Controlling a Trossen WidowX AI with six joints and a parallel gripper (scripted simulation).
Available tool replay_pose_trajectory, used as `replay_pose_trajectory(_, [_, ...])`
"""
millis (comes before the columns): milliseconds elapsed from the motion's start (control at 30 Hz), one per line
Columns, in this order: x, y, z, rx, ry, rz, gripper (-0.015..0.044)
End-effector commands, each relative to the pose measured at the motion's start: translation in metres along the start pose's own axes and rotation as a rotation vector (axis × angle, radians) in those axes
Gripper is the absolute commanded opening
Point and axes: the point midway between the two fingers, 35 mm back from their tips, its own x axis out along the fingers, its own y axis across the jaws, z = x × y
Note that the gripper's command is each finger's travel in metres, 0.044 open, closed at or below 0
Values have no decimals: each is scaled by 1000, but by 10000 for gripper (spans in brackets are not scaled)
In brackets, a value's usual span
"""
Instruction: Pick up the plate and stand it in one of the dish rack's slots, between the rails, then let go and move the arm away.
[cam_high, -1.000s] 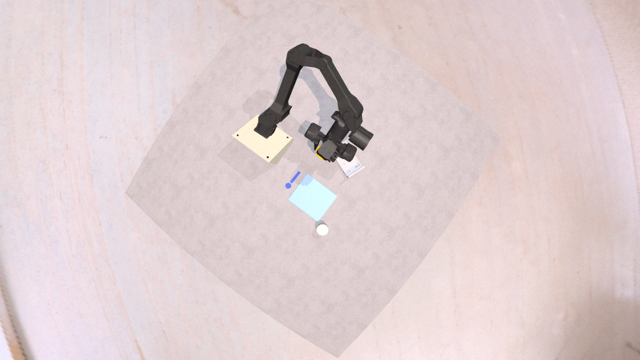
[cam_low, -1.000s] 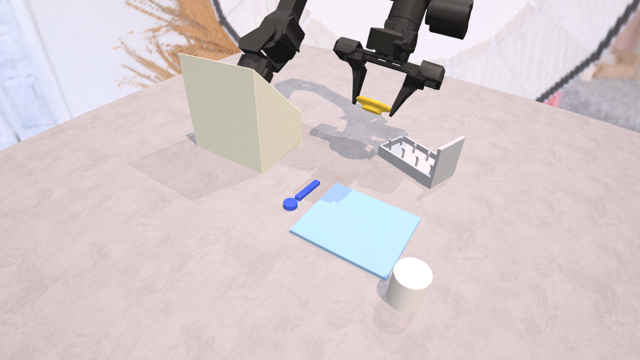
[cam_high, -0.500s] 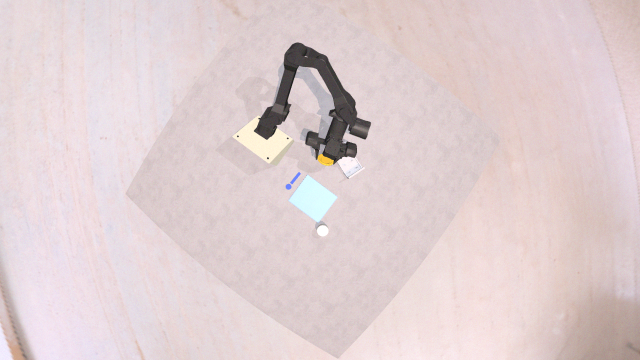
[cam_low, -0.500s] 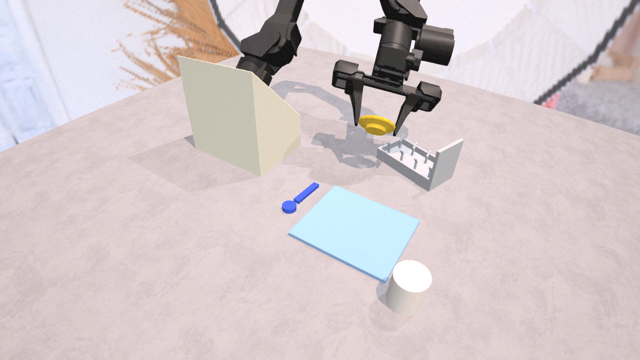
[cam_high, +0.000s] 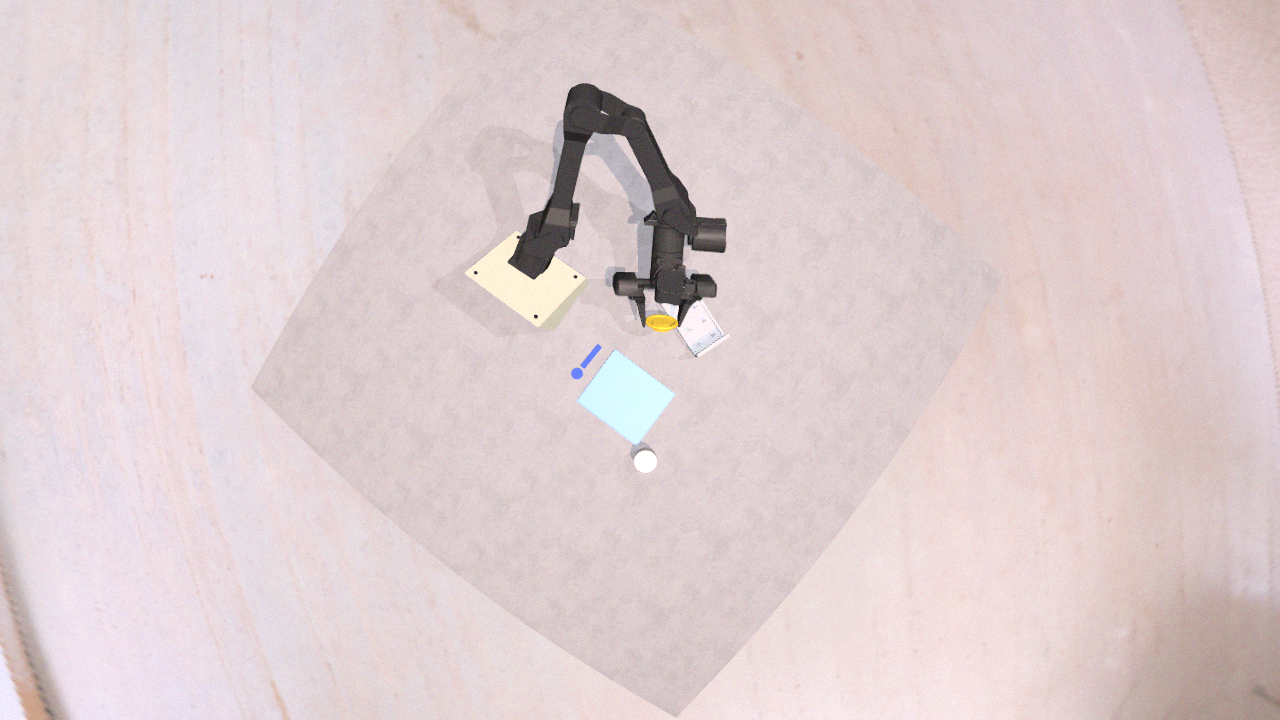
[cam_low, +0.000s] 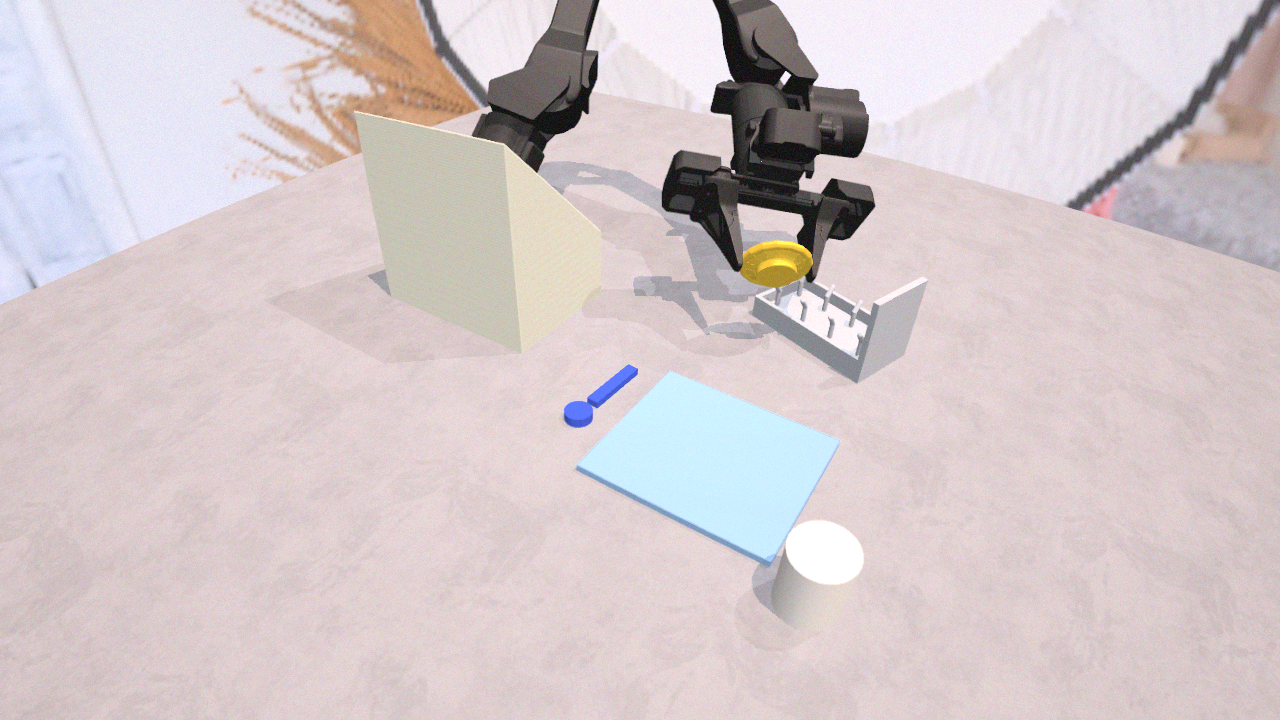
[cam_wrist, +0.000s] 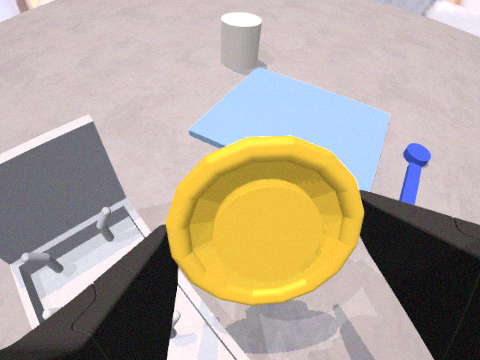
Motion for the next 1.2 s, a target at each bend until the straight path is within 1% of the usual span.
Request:
replay_pose_trajectory(0, [-3, 4, -2, -17, -77, 68, 0])
replay_pose_trajectory(700, [-35, 13, -19, -48, -379, 409, 0])
replay_pose_trajectory(1033, [-58, 5, -23, 12, -488, 571, 0])
replay_pose_trajectory(1167, [-61, 3, -24, 25, -502, 594, 0])
